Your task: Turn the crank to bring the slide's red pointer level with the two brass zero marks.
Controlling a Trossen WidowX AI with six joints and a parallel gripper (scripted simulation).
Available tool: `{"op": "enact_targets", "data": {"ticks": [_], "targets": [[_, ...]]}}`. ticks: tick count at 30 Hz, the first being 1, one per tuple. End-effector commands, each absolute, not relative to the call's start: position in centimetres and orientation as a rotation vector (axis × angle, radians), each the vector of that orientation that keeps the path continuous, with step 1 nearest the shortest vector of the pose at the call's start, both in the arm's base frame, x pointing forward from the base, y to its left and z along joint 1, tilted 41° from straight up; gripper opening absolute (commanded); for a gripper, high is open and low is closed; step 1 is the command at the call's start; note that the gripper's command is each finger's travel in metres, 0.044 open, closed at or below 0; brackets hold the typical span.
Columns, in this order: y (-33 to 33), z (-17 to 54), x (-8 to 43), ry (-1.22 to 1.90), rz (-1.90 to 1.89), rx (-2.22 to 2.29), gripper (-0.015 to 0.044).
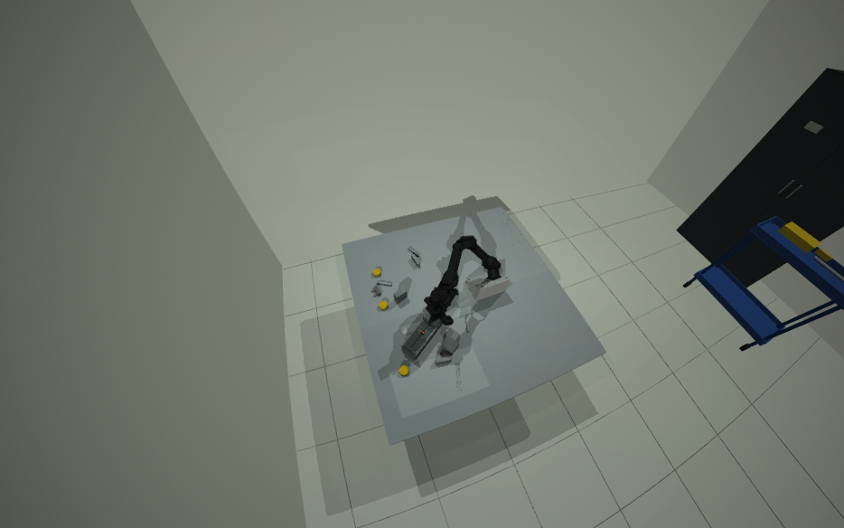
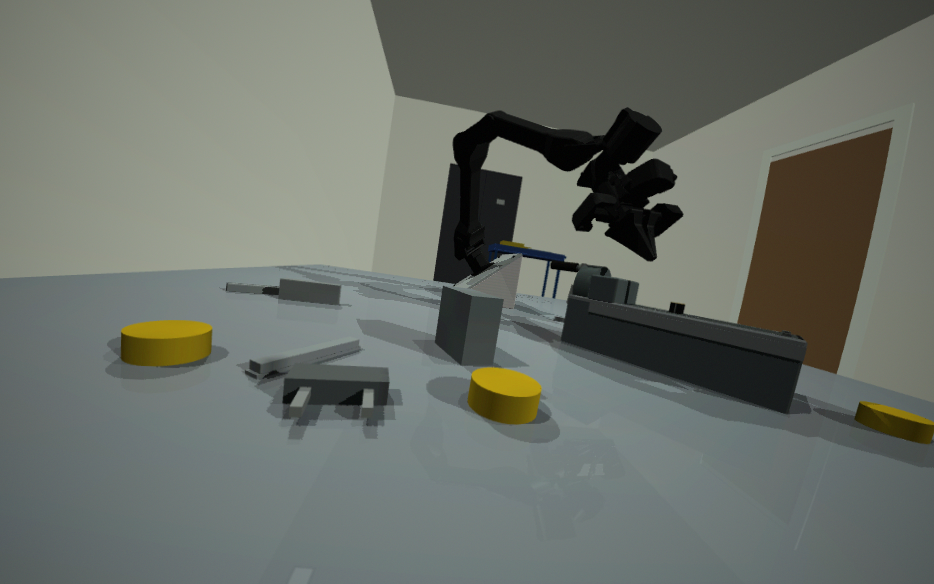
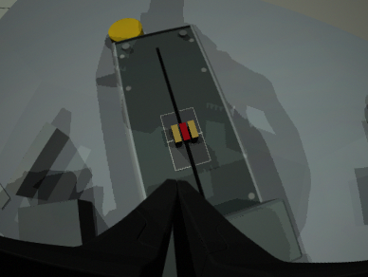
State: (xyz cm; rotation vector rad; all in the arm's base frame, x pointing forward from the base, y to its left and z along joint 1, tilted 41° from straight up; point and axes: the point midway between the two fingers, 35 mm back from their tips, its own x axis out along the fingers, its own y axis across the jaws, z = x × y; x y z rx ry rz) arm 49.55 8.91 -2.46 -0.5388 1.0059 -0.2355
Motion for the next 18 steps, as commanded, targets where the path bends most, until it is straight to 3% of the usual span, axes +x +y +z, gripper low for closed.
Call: {"op": "enact_targets", "data": {"ticks": [1, 5, 18], "targets": [[8.91, -2.46, 49.55, 1.006, -0.235, -0.539, 0.0000], [8.91, -2.46, 49.55, 1.006, -0.235, -0.539, 0.0000], [8.91, -2.46, 49.55, 1.006, -0.235, -0.539, 0.0341]]}}
